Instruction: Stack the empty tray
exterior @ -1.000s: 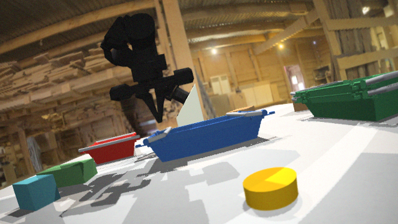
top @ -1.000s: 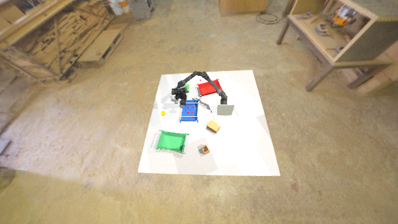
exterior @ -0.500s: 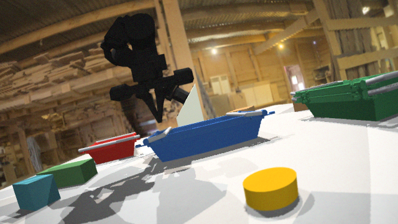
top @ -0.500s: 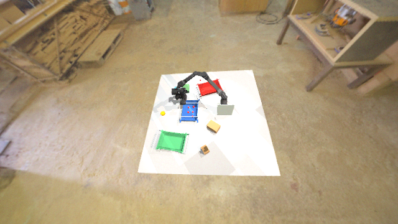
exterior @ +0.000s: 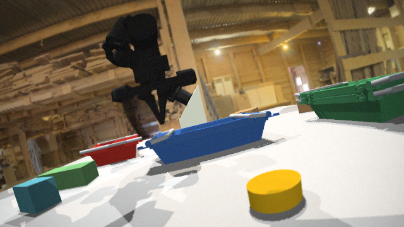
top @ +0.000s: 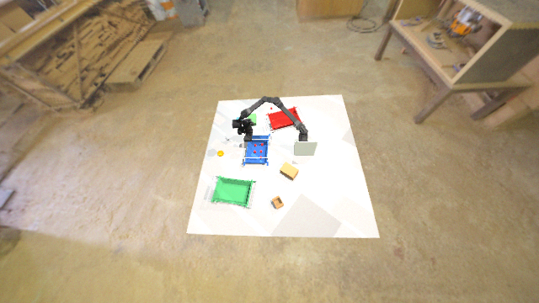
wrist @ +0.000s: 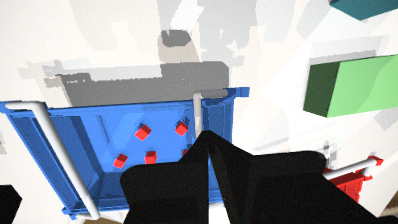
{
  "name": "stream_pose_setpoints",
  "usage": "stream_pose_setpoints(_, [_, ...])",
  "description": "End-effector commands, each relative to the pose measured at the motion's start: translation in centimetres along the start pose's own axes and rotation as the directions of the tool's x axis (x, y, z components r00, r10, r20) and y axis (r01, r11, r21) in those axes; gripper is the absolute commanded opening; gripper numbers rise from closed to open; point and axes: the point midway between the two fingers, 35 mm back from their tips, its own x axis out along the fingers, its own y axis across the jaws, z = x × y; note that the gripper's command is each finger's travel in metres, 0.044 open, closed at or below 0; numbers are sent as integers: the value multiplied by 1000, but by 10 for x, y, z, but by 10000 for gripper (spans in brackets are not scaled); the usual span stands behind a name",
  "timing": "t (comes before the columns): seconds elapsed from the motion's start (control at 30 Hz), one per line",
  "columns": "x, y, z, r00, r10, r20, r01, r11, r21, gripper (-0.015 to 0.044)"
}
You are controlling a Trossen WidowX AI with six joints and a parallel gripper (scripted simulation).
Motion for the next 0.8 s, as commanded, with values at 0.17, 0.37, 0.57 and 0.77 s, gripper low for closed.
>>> stream_pose_setpoints(0.17, [0, 0, 0, 1000, 0, 0, 0, 1000, 0, 0])
stream_pose_setpoints(0.37, [0, 0, 0, 1000, 0, 0, 0, 1000, 0, 0])
stream_pose_setpoints(0.57, [0, 0, 0, 1000, 0, 0, 0, 1000, 0, 0])
stream_pose_setpoints(0.77, [0, 0, 0, 1000, 0, 0, 0, 1000, 0, 53])
